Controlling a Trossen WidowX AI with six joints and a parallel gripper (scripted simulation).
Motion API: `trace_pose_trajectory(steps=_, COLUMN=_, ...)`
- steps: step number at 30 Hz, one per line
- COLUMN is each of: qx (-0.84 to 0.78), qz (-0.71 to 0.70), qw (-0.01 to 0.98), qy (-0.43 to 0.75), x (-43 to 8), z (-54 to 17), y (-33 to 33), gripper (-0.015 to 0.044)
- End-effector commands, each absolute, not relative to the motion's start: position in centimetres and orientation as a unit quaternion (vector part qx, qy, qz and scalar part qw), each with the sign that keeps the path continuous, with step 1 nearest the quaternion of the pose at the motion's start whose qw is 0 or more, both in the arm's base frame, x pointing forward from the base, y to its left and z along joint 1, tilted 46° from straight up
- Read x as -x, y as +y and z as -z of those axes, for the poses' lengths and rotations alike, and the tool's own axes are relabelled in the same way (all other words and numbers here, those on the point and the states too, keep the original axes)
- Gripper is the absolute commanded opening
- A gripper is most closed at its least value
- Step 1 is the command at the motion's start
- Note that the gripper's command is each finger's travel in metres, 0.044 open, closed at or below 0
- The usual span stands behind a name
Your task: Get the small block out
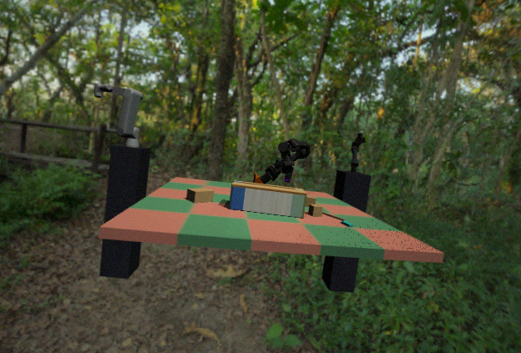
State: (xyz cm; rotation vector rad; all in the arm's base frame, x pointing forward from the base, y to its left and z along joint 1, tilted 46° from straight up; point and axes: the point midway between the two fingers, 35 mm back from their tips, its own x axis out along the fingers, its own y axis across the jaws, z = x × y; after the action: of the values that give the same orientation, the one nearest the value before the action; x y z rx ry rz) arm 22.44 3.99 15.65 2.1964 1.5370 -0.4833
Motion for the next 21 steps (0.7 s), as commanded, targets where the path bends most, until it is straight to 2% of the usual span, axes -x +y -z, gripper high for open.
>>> trace_pose_trajectory(steps=1, qx=-0.805, qz=0.205, qw=0.147, qy=0.536, x=-22.3, z=-16.0, y=3.8, gripper=0.0000)
trace_pose_trajectory(steps=17, qx=-0.819, qz=0.342, qw=-0.153, qy=0.435, x=-21.6, z=-17.1, y=3.0, gripper=0.0000)
trace_pose_trajectory(steps=21, qx=-0.814, qz=0.353, qw=-0.181, qy=0.424, x=-21.5, z=-17.3, y=2.9, gripper=0.0000)
